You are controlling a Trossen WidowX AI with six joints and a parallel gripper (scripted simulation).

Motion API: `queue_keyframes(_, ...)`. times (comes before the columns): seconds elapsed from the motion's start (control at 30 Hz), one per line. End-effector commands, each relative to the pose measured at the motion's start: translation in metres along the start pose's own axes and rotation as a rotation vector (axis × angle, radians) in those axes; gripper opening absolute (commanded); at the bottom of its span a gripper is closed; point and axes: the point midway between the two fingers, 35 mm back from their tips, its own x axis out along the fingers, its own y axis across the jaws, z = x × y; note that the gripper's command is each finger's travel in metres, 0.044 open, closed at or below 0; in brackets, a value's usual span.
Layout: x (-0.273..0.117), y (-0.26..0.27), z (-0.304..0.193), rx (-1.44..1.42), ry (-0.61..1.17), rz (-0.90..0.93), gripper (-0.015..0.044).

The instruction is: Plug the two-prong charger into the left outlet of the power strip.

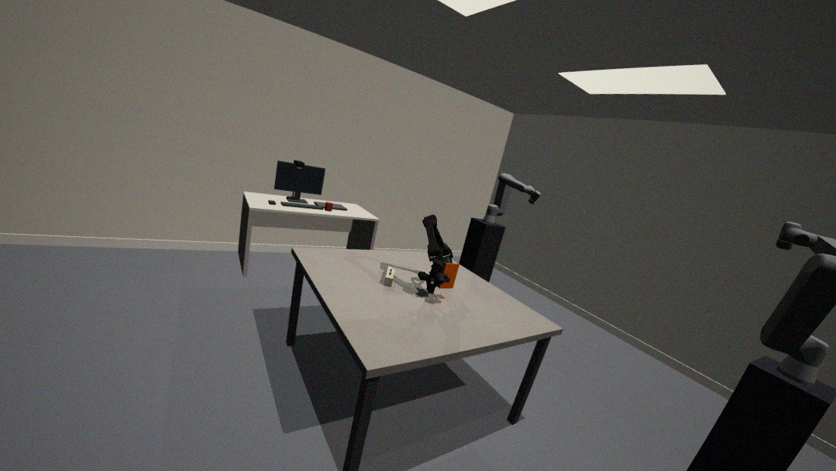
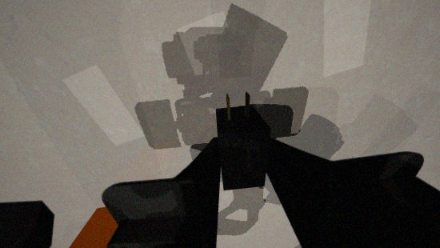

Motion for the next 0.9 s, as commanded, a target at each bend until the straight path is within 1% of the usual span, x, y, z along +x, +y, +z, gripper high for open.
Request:
queue_keyframes(0.0, -0.020, 0.000, -0.002, 0.005, -0.006, -0.002, 0.0000)
queue_keyframes(0.23, -0.020, -0.004, -0.004, 0.060, -0.011, 0.002, 0.0000)
queue_keyframes(0.87, -0.011, -0.033, -0.025, 0.490, -0.041, 0.037, 0.0000)
